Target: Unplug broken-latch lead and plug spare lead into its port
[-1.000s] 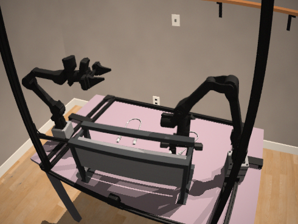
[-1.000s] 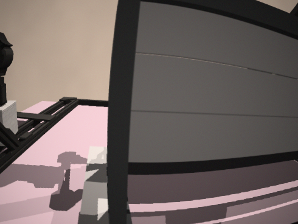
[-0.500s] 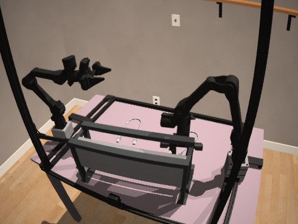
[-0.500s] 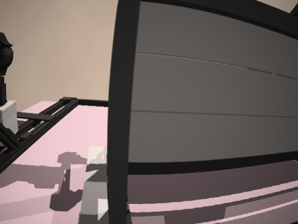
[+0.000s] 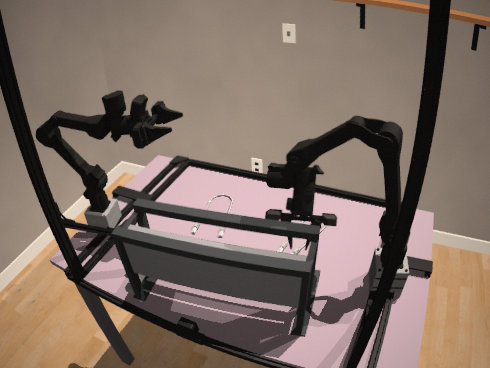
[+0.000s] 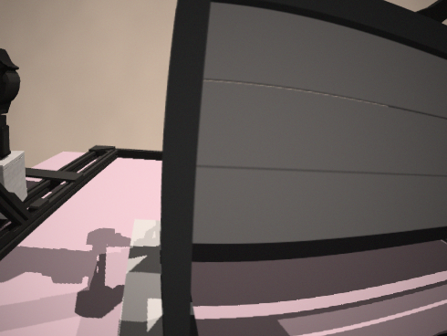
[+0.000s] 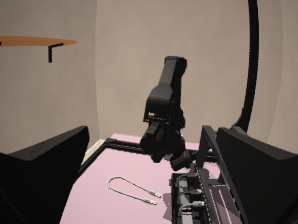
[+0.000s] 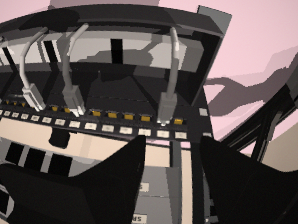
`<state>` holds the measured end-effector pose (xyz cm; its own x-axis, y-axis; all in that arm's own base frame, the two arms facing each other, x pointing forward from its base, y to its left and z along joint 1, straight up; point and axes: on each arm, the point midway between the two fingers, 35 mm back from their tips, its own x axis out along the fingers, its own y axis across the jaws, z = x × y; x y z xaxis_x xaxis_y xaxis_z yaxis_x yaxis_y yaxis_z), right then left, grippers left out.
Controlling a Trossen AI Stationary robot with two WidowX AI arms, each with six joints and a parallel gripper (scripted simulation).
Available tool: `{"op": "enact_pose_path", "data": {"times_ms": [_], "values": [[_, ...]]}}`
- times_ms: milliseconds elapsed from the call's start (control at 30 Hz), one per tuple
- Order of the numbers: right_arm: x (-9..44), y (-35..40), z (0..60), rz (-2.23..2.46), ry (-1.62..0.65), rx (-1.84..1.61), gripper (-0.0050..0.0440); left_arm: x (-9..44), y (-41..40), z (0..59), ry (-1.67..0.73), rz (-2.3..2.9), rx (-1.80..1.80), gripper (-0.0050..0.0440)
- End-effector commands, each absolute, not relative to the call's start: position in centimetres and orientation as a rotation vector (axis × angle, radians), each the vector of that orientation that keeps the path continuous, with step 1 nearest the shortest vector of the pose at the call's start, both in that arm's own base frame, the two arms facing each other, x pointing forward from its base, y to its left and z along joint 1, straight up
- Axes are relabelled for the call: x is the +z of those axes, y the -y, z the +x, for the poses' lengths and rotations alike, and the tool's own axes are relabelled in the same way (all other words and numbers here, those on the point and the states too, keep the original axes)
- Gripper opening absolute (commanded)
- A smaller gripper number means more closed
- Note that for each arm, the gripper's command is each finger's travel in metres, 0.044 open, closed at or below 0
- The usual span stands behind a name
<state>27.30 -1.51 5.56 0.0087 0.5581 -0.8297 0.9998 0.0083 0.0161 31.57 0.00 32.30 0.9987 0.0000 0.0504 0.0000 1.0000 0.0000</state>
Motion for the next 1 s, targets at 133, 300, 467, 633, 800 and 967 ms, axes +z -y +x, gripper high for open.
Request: {"op": "enact_pose_path", "data": {"times_ms": [133, 300, 467, 633, 800, 967], "values": [[5.6, 7.5, 26.8, 1.626, -1.625, -0.849, 0.0176, 32.3, 0.0, 31.6, 0.050, 0.000, 0.000, 0.0440], [5.6, 7.5, 26.8, 1.626, -1.625, -0.849, 0.0176, 32.3, 0.0, 31.6, 0.050, 0.000, 0.000, 0.0440], [5.6, 7.5, 26.8, 1.626, -1.625, -0.849, 0.0176, 32.3, 0.0, 31.6, 0.050, 0.000, 0.000, 0.0440], [5.6, 10.3, 26.5, 1.631, -1.617, -0.843, 0.0176, 32.3, 0.0, 31.6, 0.050, 0.000, 0.000, 0.0440], [5.6, 10.3, 26.5, 1.631, -1.617, -0.843, 0.0176, 32.3, 0.0, 31.6, 0.050, 0.000, 0.000, 0.0440], [5.6, 10.3, 26.5, 1.631, -1.617, -0.843, 0.0176, 32.3, 0.0, 31.6, 0.050, 0.000, 0.000, 0.0440]]}}
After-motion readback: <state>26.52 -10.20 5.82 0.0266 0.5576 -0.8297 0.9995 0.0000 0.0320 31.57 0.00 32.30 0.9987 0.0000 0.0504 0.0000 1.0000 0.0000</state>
